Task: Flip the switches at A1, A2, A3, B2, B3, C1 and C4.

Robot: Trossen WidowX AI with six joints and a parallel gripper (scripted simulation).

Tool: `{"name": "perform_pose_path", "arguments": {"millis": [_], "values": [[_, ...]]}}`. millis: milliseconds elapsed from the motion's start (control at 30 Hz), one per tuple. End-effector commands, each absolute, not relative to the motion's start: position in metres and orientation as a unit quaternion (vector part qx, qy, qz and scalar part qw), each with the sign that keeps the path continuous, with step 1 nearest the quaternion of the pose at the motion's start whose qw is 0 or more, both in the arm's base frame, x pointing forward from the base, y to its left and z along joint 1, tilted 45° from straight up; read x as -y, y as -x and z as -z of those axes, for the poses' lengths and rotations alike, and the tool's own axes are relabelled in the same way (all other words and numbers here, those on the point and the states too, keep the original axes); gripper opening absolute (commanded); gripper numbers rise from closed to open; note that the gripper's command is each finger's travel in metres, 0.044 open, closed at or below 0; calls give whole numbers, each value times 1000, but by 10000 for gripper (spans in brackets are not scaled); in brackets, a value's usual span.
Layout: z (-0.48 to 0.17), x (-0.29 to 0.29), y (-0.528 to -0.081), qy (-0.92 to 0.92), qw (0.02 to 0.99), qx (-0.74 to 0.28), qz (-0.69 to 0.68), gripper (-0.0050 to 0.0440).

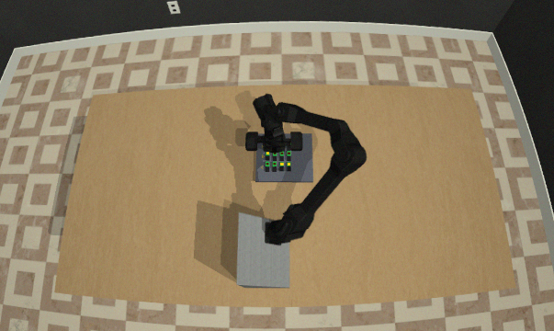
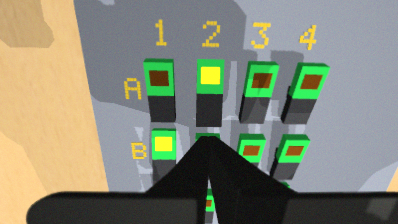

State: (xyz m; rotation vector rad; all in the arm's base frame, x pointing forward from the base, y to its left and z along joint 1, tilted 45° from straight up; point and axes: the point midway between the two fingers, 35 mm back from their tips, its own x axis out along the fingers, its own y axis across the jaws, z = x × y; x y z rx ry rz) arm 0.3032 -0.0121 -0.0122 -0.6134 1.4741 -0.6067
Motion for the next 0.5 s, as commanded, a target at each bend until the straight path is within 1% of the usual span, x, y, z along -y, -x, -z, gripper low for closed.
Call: {"name": "perform_pose_path", "arguments": {"millis": [0, 467], "values": [[14, 15, -303, 272, 655, -652, 269, -50], [15, 16, -303, 272, 655, -652, 269, -50]]}}
